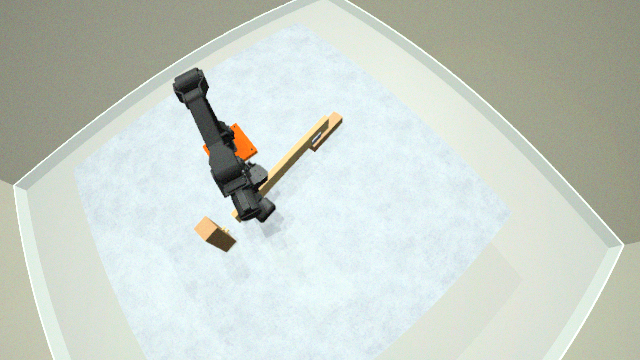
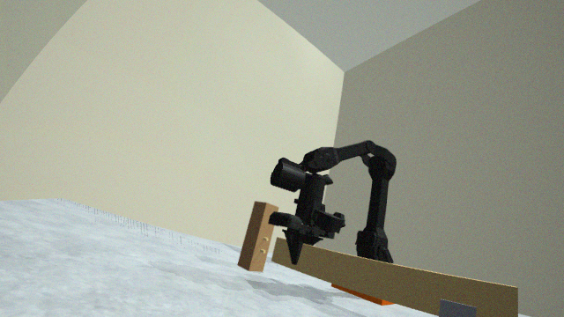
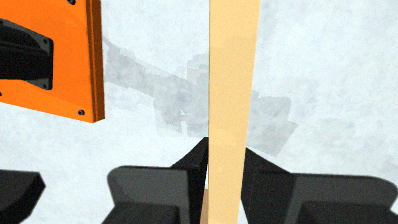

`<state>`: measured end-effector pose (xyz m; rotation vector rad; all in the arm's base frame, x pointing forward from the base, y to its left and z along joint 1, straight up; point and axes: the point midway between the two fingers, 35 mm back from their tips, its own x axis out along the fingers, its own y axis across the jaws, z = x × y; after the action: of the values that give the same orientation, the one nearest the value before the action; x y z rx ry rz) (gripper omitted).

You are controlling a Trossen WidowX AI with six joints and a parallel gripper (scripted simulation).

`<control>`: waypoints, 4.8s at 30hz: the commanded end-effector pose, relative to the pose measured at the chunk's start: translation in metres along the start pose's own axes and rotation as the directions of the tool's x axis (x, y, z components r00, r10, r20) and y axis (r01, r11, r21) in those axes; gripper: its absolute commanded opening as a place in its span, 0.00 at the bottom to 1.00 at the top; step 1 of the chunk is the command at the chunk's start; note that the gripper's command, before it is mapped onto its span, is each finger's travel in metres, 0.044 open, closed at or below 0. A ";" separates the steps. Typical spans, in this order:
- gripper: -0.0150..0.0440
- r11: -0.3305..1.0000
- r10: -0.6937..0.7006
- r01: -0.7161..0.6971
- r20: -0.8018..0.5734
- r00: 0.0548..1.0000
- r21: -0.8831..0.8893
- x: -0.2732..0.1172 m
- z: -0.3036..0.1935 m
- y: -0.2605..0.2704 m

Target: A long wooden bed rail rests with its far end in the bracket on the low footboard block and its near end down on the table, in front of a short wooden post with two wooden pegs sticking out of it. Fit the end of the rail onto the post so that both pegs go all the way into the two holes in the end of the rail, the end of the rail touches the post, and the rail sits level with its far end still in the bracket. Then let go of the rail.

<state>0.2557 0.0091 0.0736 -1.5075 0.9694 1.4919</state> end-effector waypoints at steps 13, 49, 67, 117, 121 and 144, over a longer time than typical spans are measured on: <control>0.25 1.000 -0.008 0.008 -0.008 1.000 -0.003 -0.003 -0.007 -0.002; 0.25 1.000 -0.007 0.007 -0.009 1.000 -0.003 -0.003 -0.018 -0.002; 0.25 1.000 -0.007 0.007 -0.009 1.000 -0.003 -0.003 -0.023 -0.002; 0.25 1.000 -0.007 0.007 -0.011 1.000 -0.003 -0.003 -0.039 -0.002; 0.25 1.000 -0.007 0.007 -0.011 1.000 -0.003 -0.003 -0.040 -0.002; 0.25 1.000 -0.007 0.007 -0.012 1.000 -0.003 -0.004 -0.047 -0.002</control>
<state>0.2730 -0.0314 0.0749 -1.5111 0.9718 1.4891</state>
